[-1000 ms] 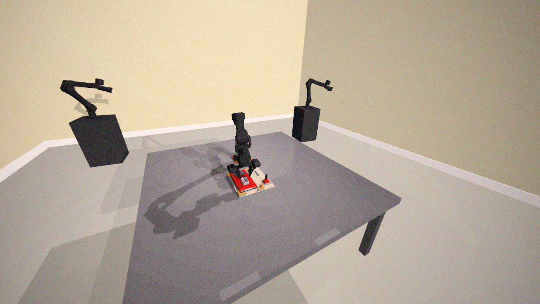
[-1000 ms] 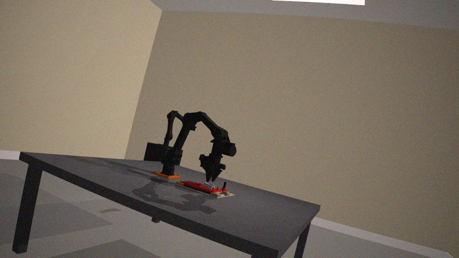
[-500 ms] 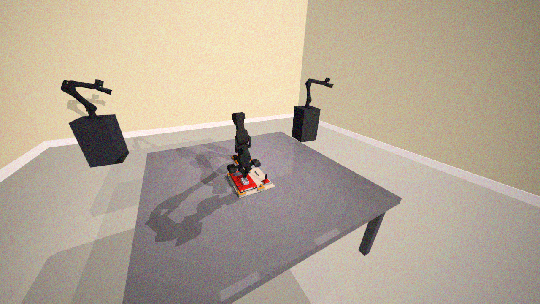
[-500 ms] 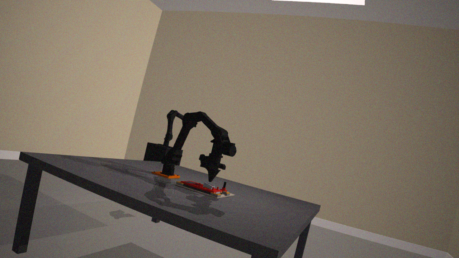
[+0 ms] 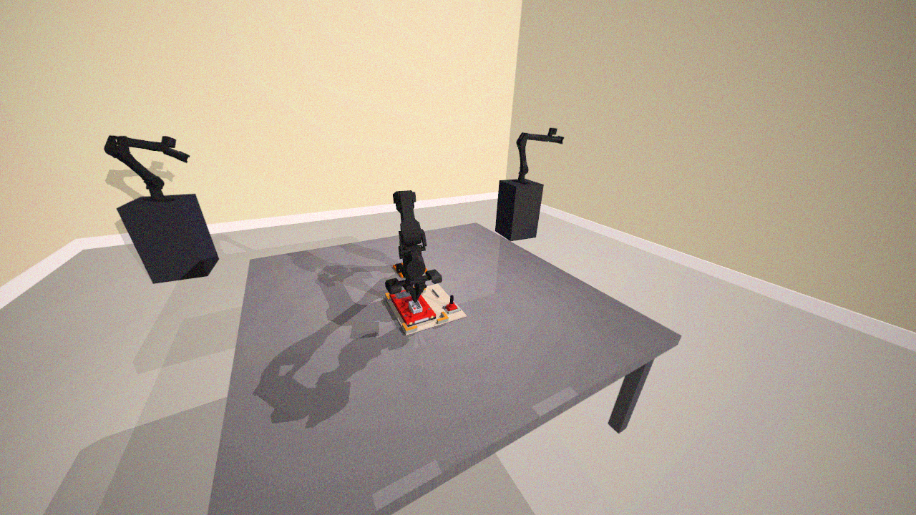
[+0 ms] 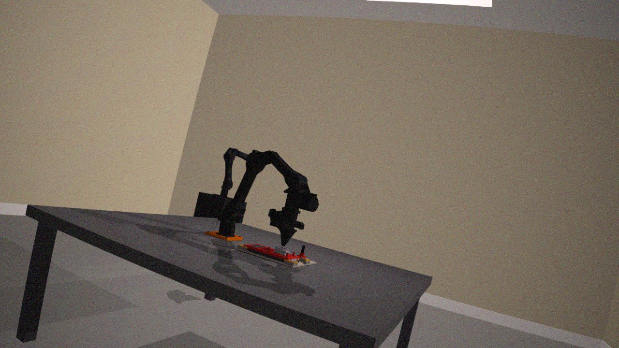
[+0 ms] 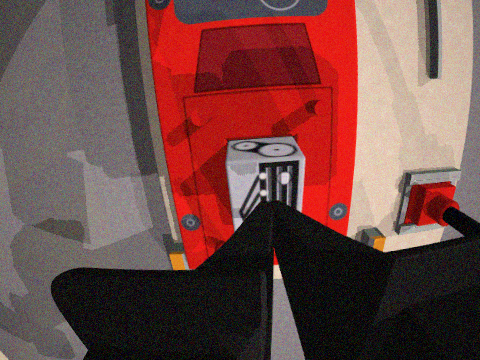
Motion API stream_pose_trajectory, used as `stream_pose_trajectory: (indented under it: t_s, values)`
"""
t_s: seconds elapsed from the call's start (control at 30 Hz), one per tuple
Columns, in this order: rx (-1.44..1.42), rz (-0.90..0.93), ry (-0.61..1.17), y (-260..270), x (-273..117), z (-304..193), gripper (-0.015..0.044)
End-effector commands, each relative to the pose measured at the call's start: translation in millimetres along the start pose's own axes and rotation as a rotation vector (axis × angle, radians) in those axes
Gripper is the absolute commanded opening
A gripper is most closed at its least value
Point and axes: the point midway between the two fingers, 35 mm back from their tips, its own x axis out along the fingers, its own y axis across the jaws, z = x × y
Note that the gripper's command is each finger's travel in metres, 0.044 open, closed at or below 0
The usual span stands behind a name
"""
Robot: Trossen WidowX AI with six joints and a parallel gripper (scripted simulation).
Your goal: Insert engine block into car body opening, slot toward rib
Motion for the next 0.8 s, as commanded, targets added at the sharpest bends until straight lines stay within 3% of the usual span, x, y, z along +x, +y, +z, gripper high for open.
stream_pose_trajectory:
  t_s: [0.0, 0.77]
  values:
    - [0.001, 0.001, 0.001, 0.2, 1.3, -0.2, 0.0]
    - [0.001, 0.001, 0.001, 0.2, 8.7, -0.3, 0.0]
